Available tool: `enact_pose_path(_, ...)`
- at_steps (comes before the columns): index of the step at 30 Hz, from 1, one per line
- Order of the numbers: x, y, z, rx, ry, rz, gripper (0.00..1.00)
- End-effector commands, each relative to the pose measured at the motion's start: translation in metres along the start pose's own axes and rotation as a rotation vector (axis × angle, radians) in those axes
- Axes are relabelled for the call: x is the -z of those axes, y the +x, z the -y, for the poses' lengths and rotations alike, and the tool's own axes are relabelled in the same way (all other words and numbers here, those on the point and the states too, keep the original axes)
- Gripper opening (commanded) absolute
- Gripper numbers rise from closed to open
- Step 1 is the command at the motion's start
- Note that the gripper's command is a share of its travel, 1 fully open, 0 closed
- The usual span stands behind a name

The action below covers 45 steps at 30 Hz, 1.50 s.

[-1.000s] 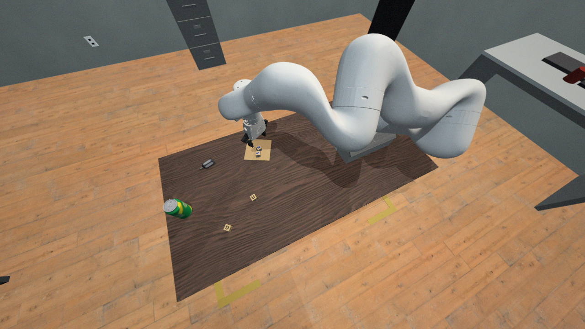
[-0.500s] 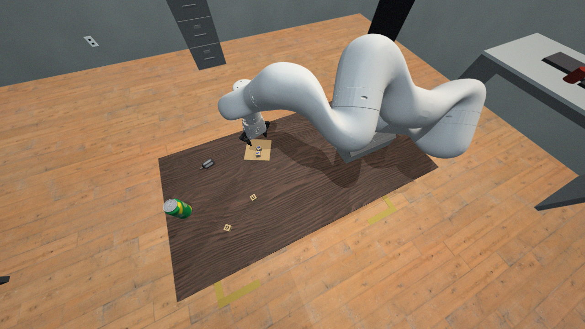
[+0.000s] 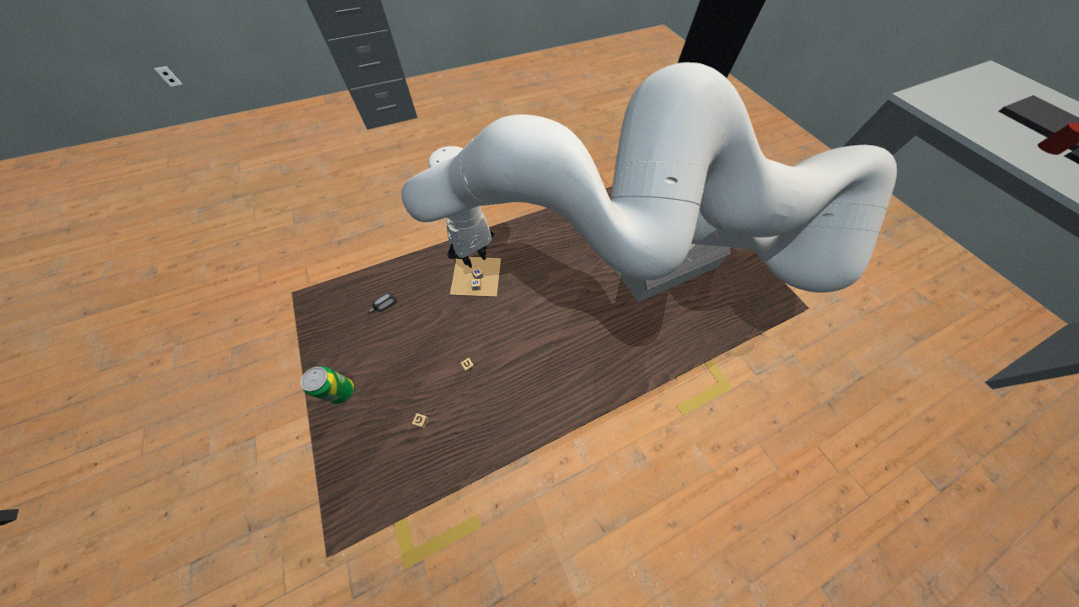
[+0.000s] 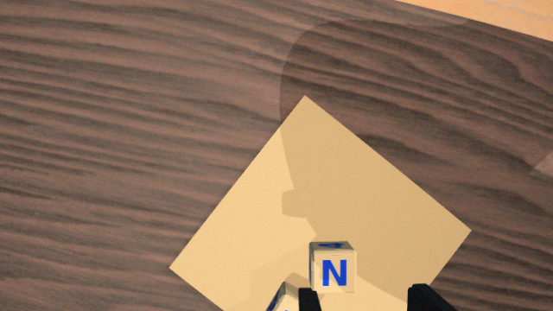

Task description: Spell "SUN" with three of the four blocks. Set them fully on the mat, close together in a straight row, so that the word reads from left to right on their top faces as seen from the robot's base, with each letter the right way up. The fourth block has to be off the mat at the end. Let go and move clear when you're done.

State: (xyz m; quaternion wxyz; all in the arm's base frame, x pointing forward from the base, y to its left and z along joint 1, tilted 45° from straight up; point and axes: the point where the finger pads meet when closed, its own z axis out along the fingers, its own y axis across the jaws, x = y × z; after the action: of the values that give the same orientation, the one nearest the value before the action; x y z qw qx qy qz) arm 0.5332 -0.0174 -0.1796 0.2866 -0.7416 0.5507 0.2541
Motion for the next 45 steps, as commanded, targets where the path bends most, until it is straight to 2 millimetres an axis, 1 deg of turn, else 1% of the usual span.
enact_pose_path(1, 0.0010, 0.0004, 0.0008, 0.000, 0.001, -0.001, 0.43)
enact_pose_path(33, 0.0006, 0.0004, 0.0009, 0.000, 0.001, -0.001, 0.43)
enact_pose_path(45, -0.0076, 0.0007, 0.0012, -0.001, 0.000, -0.001, 0.43)
